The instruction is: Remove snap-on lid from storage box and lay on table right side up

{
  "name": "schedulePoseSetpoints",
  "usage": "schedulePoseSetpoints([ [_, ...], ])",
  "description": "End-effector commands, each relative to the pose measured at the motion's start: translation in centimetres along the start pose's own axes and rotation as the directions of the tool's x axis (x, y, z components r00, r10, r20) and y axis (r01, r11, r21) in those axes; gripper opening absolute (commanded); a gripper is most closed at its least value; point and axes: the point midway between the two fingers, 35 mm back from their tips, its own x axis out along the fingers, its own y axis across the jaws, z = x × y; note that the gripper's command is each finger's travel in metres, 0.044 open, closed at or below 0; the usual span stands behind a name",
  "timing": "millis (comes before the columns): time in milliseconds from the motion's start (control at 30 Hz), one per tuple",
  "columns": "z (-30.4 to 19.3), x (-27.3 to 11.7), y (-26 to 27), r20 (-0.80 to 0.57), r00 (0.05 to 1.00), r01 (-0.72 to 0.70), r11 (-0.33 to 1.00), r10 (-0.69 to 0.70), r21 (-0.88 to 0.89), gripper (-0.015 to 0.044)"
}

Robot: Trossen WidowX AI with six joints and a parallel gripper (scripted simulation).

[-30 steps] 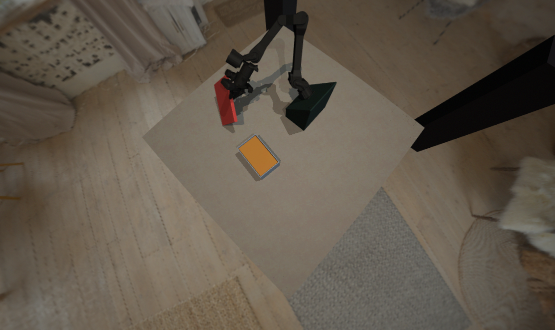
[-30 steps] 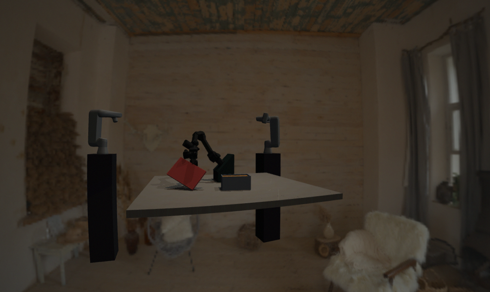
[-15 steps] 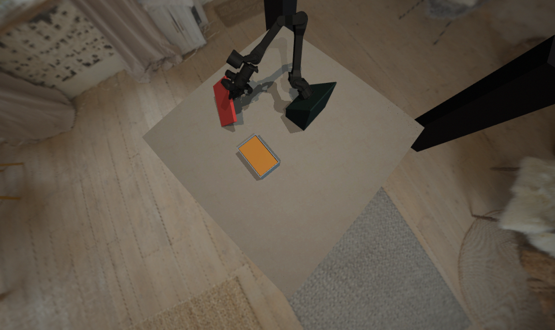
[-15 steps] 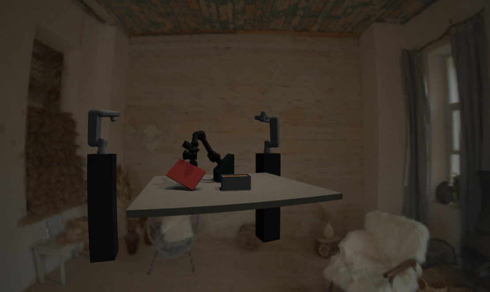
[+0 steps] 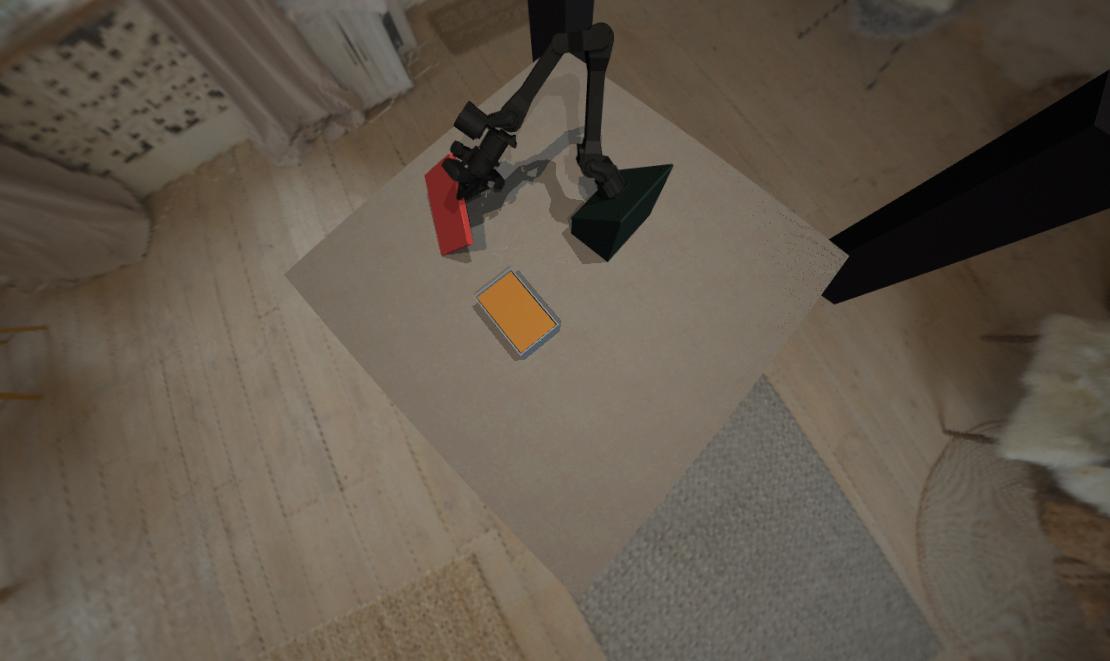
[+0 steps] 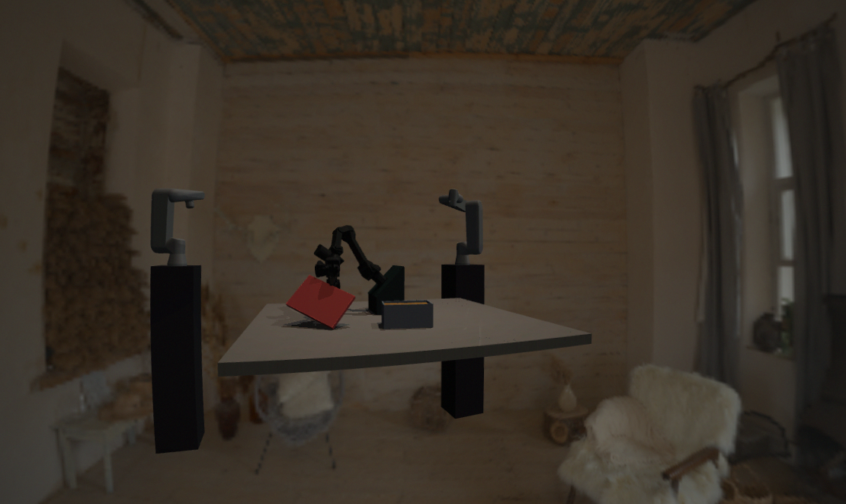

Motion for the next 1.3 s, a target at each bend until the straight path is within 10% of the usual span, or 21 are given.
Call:
schedulePoseSetpoints([
  [0, -0.5, 0.6, -1.1, -0.012, 1.000, 0.029, 1.000, -0.029, -0.006, 0.0000],
  [1267, -0.5, 2.4, -3.5, -0.012, 1.000, 0.029, 1.000, -0.029, -0.008, 0.0000],
])
